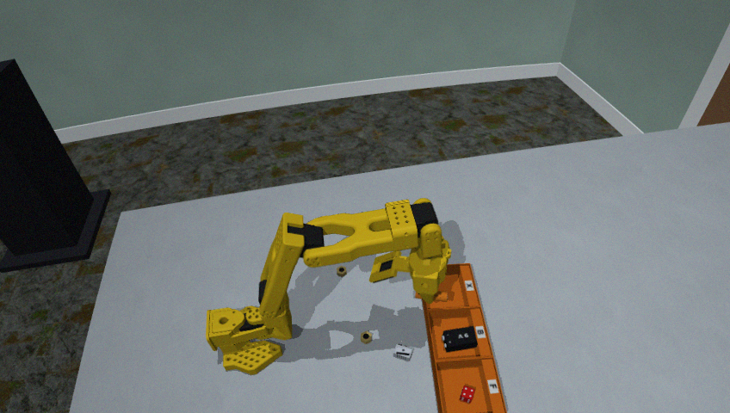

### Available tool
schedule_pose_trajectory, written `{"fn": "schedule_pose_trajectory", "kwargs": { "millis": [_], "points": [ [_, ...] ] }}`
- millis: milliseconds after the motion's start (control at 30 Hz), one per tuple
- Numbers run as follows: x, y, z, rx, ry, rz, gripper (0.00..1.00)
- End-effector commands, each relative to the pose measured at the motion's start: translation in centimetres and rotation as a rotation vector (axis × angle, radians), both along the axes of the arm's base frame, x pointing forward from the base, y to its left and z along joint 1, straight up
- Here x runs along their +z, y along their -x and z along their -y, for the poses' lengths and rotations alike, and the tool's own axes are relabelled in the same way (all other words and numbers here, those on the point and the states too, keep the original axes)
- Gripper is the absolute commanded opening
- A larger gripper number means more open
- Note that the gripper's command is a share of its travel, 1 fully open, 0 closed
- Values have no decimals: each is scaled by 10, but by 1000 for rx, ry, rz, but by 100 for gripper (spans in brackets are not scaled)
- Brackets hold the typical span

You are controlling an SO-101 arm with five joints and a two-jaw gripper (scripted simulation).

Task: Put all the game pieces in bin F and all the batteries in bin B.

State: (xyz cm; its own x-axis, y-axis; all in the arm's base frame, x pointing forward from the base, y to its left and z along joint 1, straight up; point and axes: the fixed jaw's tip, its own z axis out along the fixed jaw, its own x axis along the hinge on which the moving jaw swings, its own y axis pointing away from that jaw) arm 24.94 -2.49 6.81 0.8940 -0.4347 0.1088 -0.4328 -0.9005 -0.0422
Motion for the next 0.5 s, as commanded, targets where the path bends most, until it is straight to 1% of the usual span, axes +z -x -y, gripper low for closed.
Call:
{"fn": "schedule_pose_trajectory", "kwargs": {
  "millis": [0,267,467],
  "points": [
    [11,-8,4,3,6,70,0],
    [11,-10,6,15,10,75,0],
    [11,-16,17,72,30,99,0]
  ]
}}
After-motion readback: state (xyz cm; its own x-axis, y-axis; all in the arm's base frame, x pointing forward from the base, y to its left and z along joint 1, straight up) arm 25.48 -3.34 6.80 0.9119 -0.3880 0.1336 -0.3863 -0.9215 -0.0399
